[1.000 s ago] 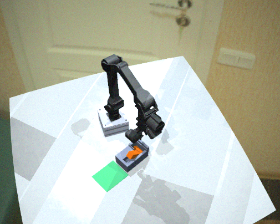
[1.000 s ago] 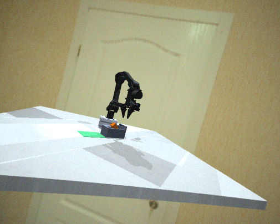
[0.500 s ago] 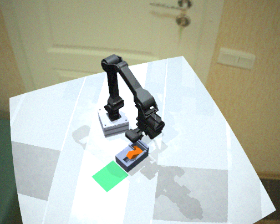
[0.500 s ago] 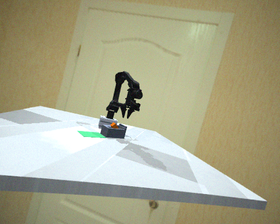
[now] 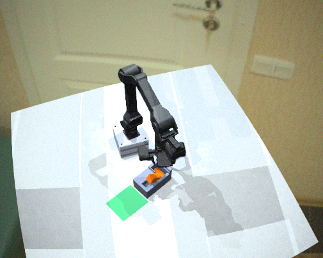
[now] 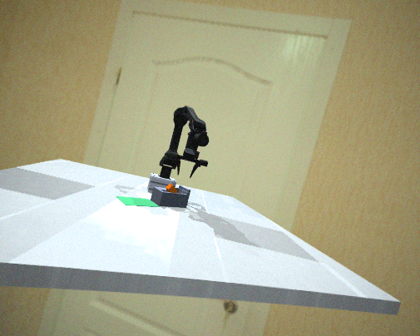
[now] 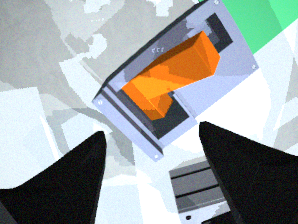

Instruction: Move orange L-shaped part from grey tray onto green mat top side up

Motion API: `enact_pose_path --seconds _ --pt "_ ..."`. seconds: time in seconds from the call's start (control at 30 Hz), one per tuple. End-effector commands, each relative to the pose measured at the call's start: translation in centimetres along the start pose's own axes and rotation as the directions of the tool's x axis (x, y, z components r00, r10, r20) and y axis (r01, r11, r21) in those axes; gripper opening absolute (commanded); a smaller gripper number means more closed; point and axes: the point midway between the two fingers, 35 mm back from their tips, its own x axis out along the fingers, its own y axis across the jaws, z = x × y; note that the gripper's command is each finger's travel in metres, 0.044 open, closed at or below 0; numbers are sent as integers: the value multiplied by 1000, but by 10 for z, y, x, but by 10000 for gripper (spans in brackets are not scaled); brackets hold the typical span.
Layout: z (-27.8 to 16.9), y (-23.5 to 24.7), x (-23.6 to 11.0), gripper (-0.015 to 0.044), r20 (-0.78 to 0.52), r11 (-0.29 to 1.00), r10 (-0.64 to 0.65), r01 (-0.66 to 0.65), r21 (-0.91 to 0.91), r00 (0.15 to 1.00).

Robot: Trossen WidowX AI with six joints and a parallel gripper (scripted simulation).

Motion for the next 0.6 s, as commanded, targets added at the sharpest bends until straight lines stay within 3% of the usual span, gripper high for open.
enact_pose_path --seconds 0.0,0.13,0.57 --pt "18 -22 -1 280 -4 852 -7 8 523 1000" --pt "29 -38 -1 280 -7 603 -10 12 798 1000" --pt "30 -38 15 280 -7 588 -11 12 809 1000"
